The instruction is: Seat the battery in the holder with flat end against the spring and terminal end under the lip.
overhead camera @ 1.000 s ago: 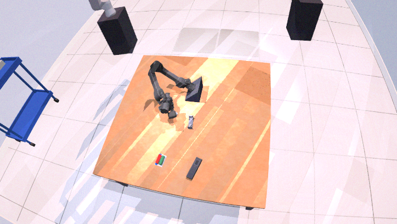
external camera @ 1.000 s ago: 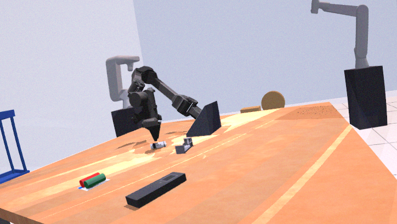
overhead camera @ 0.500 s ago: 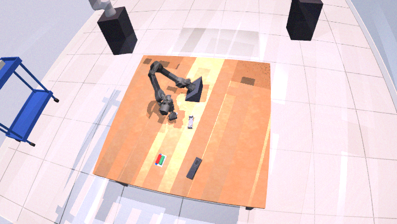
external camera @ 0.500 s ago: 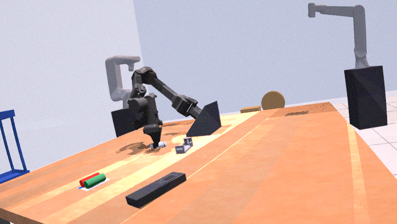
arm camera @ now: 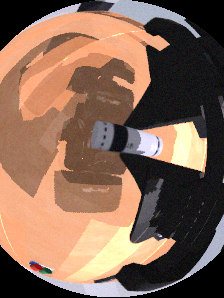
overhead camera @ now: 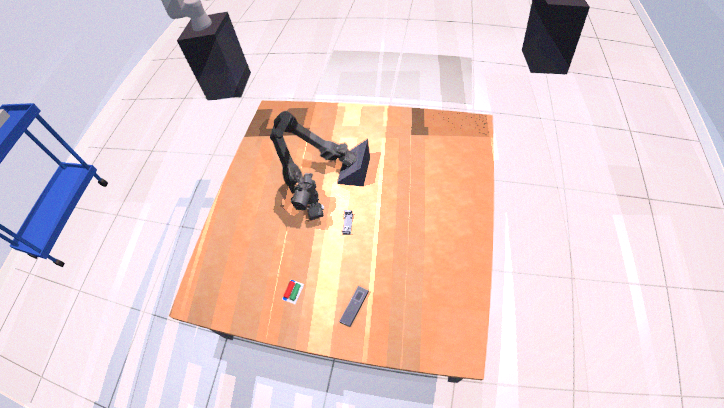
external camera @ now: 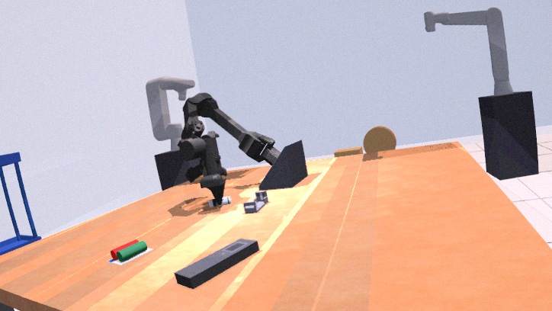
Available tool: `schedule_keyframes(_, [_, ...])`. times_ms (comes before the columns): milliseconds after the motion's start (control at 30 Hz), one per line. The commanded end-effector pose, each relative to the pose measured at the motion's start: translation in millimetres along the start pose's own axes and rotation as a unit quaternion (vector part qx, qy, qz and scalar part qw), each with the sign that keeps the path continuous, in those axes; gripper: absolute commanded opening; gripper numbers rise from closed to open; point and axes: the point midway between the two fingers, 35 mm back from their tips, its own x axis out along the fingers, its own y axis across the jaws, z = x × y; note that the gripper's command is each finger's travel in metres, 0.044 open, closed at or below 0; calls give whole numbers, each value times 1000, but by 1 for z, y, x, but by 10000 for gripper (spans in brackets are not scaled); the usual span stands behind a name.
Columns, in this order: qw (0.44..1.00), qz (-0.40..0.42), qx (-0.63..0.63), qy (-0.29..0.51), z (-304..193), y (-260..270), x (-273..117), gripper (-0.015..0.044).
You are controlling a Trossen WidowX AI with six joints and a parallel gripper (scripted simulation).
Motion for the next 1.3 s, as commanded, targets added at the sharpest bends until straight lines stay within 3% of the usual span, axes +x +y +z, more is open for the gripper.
schedule_keyframes(0, [1000, -1, -2, 0, -1, -1, 1, 87])
schedule_keyframes(167, [1000, -1, -2, 0, -1, -1, 0, 77])
schedule_keyframes(400, [1000, -1, -2, 1, -1, 0, -44, 77])
schedule_keyframes(600, [1000, -1, -20, 1, -3, 3, -50, 77])
schedule_keyframes(933, [963, 5, -269, 5, -40, 56, -63, 77])
schedule_keyframes(1267, [864, 7, -504, 5, -96, 102, -74, 77])
